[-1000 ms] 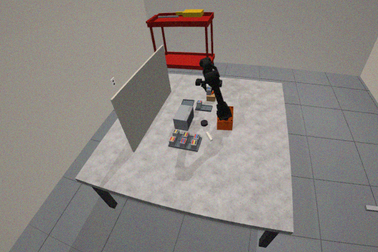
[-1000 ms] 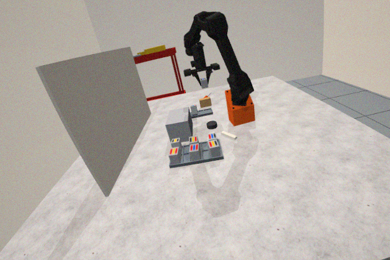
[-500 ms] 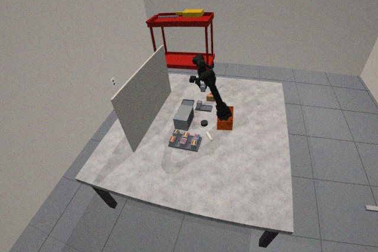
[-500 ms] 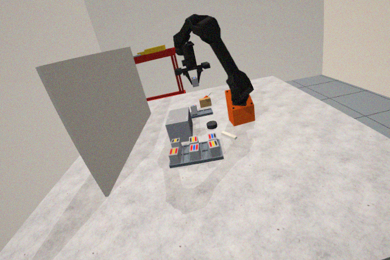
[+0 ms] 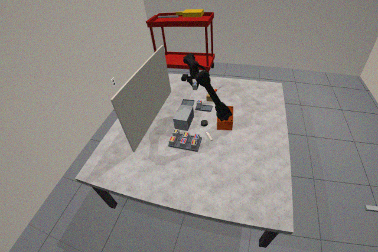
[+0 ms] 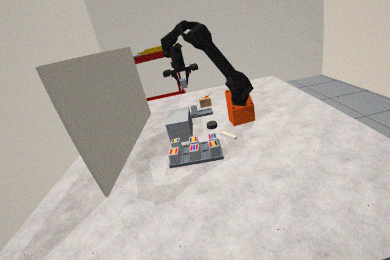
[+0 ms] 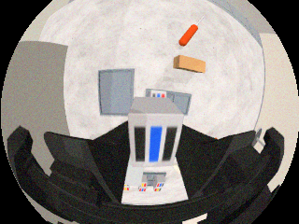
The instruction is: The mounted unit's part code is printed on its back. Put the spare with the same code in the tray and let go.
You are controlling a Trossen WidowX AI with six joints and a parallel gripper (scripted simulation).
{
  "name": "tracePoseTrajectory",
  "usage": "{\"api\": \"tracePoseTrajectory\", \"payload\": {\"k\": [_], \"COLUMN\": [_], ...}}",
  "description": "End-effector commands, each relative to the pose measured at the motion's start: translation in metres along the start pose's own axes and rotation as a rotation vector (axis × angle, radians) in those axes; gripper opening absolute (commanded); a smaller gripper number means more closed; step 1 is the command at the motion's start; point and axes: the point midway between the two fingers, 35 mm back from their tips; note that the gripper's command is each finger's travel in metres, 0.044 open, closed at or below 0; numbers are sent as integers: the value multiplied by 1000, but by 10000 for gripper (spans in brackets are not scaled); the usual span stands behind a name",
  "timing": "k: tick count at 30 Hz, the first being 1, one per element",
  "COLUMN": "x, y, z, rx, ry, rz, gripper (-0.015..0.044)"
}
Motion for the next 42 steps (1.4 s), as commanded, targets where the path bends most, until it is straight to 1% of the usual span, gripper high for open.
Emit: {"api": "tracePoseTrajectory", "payload": {"k": [1,18,42], "x": [-3,-1,-2], "y": [0,-11,-30], "z": [15,82,86], "rx": [-6,-8,-8], "ry": [-2,4,4], "rz": [-1,11,10], "gripper": [0,0,0]}}
Point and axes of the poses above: the point midway between the two fingers, 35 mm back from their tips, its own y axis back along the fingers, its own z axis across the jaws, x = y × z, and after that the axes turned 2 degrees about y, right-handed
